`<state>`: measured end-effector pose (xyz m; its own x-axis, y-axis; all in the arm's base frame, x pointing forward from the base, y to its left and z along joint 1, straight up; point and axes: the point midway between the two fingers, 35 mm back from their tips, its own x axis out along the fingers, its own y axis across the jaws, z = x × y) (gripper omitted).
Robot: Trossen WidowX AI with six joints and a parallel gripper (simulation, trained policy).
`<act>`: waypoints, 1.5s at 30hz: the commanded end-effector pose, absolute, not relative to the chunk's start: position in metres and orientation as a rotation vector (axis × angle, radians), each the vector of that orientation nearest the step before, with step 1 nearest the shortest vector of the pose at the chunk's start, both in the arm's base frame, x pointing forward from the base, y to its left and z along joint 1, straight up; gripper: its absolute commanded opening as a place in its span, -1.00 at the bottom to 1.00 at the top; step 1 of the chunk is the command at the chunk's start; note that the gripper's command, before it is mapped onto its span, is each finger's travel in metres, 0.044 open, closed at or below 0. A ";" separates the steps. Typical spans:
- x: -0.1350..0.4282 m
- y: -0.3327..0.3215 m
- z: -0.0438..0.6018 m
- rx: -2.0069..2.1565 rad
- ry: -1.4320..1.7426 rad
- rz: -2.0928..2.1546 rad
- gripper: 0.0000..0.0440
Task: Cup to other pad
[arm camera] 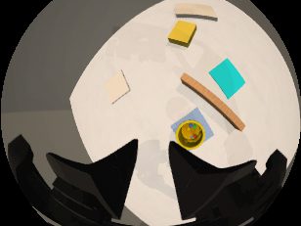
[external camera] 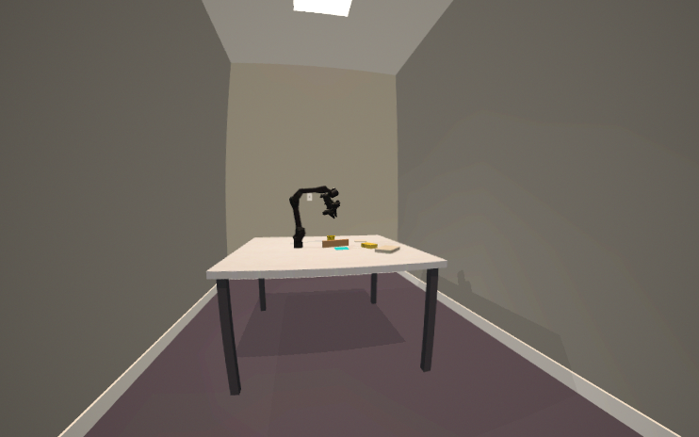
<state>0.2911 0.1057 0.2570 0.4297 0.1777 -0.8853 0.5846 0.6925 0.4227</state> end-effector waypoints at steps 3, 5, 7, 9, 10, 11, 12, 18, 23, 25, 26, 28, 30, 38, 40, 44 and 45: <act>0.288 0.104 0.247 0.795 1.182 -0.361 -0.30; 0.286 0.104 0.242 0.788 1.206 -0.387 -0.30; 0.284 0.103 0.237 0.781 1.230 -0.414 -0.29; 0.282 0.102 0.232 0.772 1.253 -0.440 -0.28; 0.281 0.101 0.230 0.768 1.264 -0.453 -0.28; 0.280 0.101 0.227 0.763 1.276 -0.466 -0.27; 0.279 0.100 0.225 0.759 1.287 -0.479 -0.27; 0.273 0.097 0.211 0.729 1.350 -0.557 -0.25; 0.268 0.094 0.199 0.704 1.396 -0.624 -0.23; 0.266 0.093 0.195 0.695 1.411 -0.651 -0.23; 0.266 0.093 0.192 0.691 1.418 -0.664 -0.23; 0.264 0.092 0.188 0.685 1.429 -0.688 -0.22; 0.263 0.091 0.183 0.679 1.437 -0.710 -0.22; 0.259 0.088 0.161 0.659 1.460 -0.790 -0.19; 0.258 0.088 0.156 0.655 1.464 -0.807 -0.18; 0.257 0.087 0.144 0.646 1.471 -0.838 -0.16; 0.257 0.087 0.141 0.643 1.472 -0.845 -0.16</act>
